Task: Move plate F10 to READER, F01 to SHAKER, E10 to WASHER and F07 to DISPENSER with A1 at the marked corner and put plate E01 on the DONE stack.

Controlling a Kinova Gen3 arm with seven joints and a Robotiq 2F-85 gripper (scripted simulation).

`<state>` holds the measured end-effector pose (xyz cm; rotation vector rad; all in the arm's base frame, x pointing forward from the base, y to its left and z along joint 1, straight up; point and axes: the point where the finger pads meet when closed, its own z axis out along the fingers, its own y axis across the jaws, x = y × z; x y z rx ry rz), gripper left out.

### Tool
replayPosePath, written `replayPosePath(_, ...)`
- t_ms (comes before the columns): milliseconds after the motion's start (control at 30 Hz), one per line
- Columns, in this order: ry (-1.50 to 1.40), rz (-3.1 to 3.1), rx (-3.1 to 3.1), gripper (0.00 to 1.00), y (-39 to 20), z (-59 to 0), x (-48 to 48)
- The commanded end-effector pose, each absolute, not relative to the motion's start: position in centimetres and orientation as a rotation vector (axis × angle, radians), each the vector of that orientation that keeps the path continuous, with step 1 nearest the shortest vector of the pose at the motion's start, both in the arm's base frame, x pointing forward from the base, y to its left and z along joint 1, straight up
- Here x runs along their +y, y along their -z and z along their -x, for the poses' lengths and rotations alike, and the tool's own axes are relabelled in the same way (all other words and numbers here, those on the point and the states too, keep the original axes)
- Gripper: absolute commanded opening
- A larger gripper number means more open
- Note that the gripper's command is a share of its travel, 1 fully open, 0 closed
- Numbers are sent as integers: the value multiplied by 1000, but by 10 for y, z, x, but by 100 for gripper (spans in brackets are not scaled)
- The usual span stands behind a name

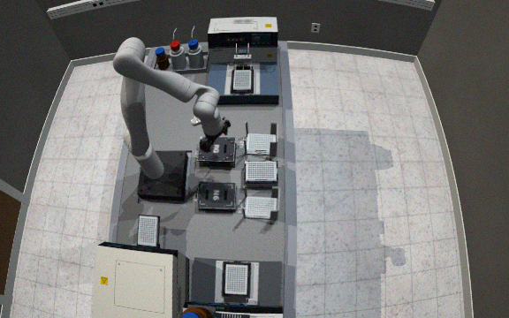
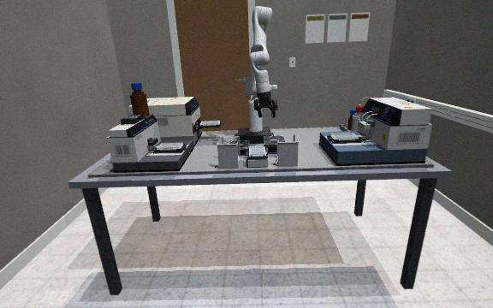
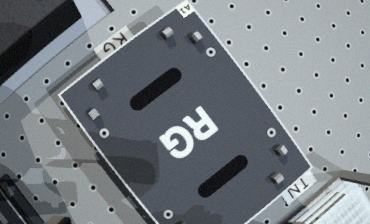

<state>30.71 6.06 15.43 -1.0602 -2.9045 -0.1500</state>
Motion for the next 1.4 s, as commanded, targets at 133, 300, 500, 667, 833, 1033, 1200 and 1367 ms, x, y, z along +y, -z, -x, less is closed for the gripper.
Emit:
replayPosePath(133, 117, 971, -2948, 100, -160, -306, 45)
replayPosePath(300, 88, 906, -2977, 100, -162, -305, 35)
replayPosePath(500, 65, 849, -3001, 100, -164, -304, 28)
replayPosePath(667, -15, 653, -3080, 100, -167, -303, 15)
replayPosePath(833, -17, 665, -3066, 100, -170, -298, -2)
replayPosePath(1033, -11, 675, -3068, 100, -170, -301, 1)
replayPosePath(1200, -11, 675, -3068, 100, -170, -301, 1)
replayPosePath(1367, -9, 350, -3121, 100, -170, -300, 1)
